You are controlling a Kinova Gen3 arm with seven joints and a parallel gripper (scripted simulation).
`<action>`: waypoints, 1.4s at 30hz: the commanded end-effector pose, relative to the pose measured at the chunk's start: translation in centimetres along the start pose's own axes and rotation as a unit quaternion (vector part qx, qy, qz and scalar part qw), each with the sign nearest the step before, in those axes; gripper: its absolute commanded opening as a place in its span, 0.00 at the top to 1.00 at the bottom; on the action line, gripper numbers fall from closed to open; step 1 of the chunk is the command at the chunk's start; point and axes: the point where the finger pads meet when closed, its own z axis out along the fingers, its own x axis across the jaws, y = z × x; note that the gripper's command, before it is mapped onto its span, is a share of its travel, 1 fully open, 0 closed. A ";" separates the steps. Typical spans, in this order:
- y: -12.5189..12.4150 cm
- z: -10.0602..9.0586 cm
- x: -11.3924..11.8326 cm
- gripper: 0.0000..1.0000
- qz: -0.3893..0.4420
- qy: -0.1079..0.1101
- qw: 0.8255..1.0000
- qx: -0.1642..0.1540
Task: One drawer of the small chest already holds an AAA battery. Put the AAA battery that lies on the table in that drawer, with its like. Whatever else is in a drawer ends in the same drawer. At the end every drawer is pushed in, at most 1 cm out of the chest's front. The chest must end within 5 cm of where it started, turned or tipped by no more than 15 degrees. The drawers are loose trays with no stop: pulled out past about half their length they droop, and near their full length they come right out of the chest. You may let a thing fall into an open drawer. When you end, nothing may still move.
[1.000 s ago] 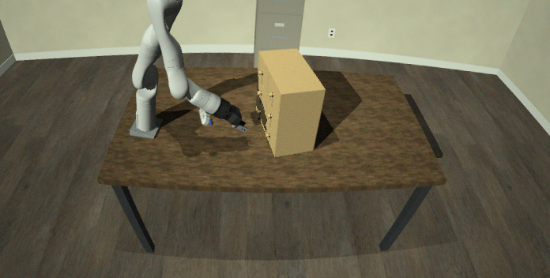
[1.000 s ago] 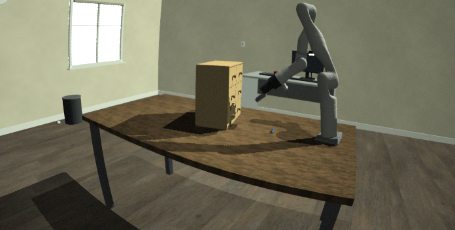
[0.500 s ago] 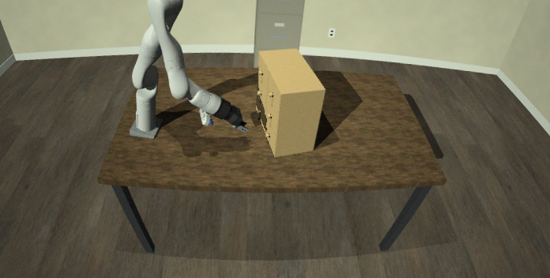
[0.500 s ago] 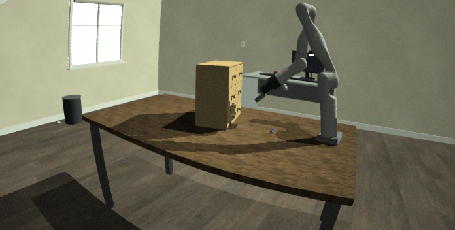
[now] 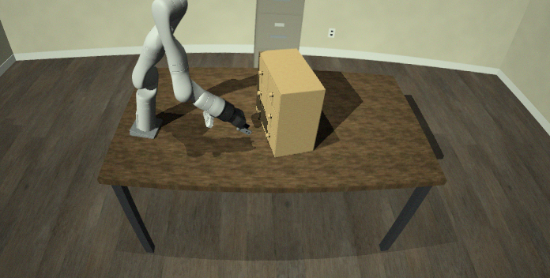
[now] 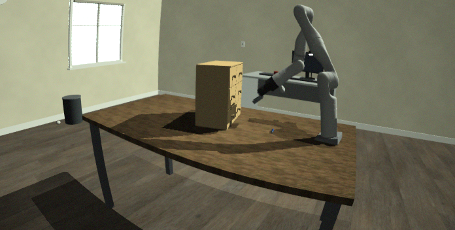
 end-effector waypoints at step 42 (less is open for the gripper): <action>-0.9 7.2 0.6 0.33 0.001 0.007 1.000 0.002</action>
